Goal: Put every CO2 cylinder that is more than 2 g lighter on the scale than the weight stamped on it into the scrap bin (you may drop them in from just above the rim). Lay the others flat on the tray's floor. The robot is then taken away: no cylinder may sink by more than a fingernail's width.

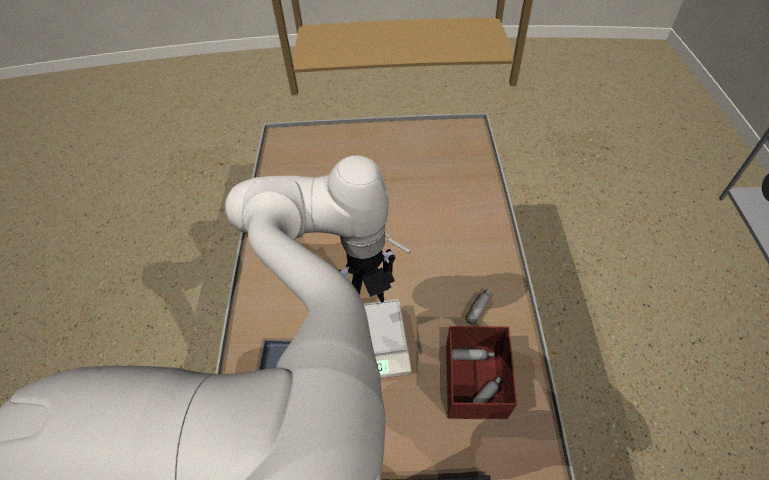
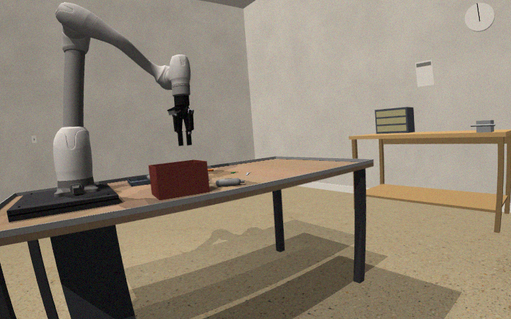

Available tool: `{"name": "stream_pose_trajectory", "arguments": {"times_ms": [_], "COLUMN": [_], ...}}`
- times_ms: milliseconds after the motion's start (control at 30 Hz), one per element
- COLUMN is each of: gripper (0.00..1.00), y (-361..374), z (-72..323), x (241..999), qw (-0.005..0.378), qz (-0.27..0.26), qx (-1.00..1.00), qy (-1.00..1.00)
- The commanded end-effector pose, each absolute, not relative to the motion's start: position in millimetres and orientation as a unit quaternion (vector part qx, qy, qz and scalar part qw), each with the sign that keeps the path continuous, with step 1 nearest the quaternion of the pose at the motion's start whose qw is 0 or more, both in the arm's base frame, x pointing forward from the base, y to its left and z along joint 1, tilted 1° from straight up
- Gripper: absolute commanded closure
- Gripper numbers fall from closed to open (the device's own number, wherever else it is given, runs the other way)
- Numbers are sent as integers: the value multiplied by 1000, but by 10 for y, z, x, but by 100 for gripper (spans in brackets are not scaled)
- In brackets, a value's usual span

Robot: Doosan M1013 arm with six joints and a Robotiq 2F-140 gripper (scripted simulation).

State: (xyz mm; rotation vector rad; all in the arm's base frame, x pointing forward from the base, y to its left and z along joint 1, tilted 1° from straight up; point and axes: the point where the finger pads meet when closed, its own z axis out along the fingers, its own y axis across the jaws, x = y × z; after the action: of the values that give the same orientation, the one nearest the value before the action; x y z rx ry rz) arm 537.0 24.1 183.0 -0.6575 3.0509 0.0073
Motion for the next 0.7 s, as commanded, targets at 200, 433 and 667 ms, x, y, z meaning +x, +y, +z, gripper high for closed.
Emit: {"name": "stream_pose_trajectory", "arguments": {"times_ms": [200, 433, 667], "gripper": [60, 60, 60], "y": [-1220, -2251, -2774], "z": [1818, 1789, 1647], "x": [5689, 5897, 6036], "qw": [10, 8, 8], "qz": [4, 1, 1], "qx": [88, 292, 292], "qy": [996, 956, 956]}}
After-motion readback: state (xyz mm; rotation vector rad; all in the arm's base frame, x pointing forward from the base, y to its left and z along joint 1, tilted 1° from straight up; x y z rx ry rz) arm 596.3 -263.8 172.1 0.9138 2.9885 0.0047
